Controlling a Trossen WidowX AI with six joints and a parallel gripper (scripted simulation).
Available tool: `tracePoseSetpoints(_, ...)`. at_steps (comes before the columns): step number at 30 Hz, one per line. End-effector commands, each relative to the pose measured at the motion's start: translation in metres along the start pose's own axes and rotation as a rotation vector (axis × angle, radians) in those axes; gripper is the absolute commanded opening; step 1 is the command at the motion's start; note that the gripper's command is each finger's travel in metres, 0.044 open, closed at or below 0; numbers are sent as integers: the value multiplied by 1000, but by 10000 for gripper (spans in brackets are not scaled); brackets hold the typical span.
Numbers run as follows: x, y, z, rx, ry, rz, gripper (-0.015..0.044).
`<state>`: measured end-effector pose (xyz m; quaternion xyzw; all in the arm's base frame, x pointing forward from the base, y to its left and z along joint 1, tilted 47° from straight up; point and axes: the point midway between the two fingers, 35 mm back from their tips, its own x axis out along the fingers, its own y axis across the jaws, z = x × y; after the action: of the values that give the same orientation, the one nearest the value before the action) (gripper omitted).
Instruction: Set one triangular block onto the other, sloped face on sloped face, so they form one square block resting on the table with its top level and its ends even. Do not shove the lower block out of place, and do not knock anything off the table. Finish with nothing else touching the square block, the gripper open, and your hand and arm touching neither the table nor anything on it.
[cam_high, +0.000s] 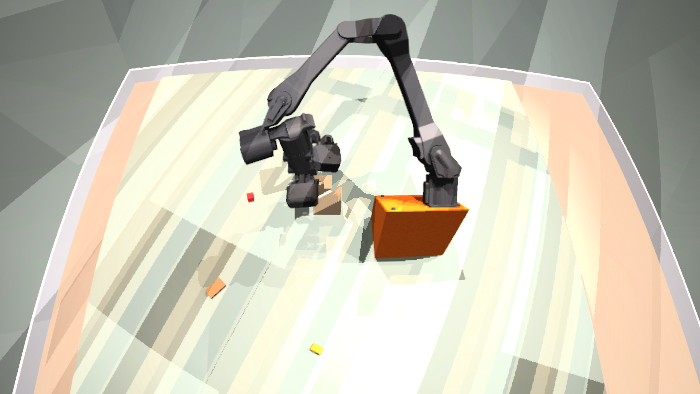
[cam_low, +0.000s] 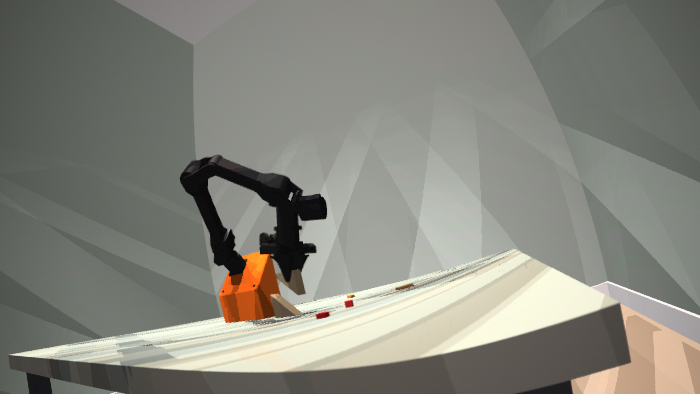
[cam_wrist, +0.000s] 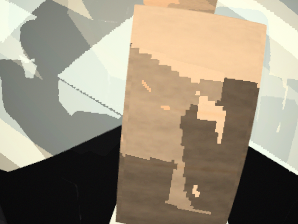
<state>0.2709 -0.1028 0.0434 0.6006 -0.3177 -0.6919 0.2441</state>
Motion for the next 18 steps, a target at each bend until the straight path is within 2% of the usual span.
tracePoseSetpoints(1, 7, 2, 2, 1, 6, 2, 0)
tracePoseSetpoints(7, 30, 5, 7, 0, 6, 4, 0)
tracePoseSetpoints(18, 30, 4, 6, -4, 9, 3, 0)
